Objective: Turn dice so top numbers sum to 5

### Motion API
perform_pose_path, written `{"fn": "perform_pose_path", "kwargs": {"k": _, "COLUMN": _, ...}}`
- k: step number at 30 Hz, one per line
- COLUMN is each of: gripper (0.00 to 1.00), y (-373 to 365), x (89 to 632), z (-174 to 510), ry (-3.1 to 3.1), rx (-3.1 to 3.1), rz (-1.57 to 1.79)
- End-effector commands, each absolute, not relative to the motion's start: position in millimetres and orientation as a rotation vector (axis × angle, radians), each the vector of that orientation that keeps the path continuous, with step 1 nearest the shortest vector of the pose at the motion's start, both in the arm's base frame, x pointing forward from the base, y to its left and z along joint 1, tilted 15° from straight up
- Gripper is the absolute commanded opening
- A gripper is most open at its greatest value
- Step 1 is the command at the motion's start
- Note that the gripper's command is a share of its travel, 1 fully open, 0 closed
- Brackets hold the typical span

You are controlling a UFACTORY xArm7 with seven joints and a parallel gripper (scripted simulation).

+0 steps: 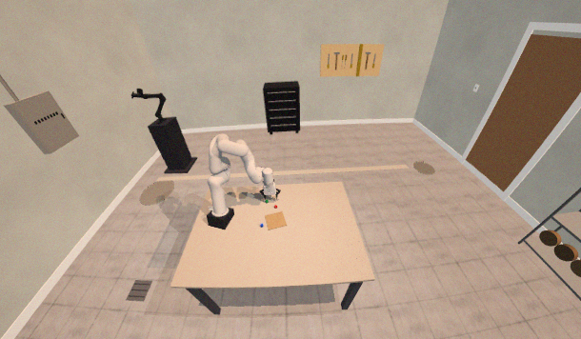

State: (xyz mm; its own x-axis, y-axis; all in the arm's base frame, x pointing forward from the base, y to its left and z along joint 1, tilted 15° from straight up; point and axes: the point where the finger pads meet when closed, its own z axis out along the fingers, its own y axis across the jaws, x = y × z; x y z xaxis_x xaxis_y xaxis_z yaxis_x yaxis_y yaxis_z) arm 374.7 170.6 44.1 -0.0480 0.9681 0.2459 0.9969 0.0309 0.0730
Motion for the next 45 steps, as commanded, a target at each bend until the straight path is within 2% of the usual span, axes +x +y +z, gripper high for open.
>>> {"fn": "perform_pose_path", "kwargs": {"k": 1, "gripper": 1.0, "y": 188.2, "x": 352.1, "z": 49.9, "ry": -2.159, "rx": -2.074, "rz": -0.353}}
{"fn": "perform_pose_path", "kwargs": {"k": 7, "gripper": 1.0, "y": 198.2, "x": 338.5, "z": 51.6, "ry": -2.159, "rx": -2.074, "rz": -0.353}}
{"fn": "perform_pose_path", "kwargs": {"k": 45, "gripper": 1.0, "y": 198.4, "x": 338.1, "z": 51.6, "ry": -2.159, "rx": -2.074, "rz": -0.353}}
